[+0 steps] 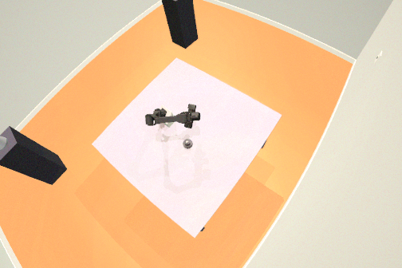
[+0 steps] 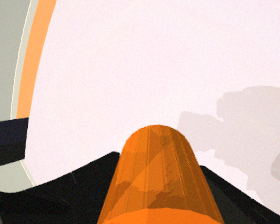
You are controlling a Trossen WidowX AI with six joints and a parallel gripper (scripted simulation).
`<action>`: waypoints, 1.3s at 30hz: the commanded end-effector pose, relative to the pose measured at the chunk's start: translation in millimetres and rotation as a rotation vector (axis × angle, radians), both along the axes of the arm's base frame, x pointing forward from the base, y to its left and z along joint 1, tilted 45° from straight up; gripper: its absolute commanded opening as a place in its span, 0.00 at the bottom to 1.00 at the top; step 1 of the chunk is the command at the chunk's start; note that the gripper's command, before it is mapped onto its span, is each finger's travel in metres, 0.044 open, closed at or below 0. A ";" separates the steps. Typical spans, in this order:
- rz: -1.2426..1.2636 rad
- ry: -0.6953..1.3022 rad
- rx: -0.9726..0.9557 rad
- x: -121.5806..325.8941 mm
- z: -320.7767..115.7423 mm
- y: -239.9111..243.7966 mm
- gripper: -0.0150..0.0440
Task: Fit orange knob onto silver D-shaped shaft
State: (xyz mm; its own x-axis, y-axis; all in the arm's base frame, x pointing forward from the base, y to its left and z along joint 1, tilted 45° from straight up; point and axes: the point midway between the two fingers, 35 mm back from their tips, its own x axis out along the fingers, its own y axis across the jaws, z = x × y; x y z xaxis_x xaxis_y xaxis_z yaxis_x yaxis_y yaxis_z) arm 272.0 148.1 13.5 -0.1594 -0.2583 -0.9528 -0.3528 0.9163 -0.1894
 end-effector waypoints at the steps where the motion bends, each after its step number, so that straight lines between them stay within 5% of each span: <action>1: 0.024 -0.031 -0.092 -1.8 -9.5 -3.3 0.25; 20: 0.127 -0.165 -0.492 -5.4 -47.8 -23.3 0.25; 39: 0.125 -0.171 -0.501 10.2 -119.2 -84.0 0.25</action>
State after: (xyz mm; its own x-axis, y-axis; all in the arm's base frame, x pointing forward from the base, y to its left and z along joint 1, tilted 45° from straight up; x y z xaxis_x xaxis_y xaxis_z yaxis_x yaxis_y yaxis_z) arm 281.0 77.6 -91.5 0.0473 -0.6891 -0.7232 -0.3749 0.6588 -0.6523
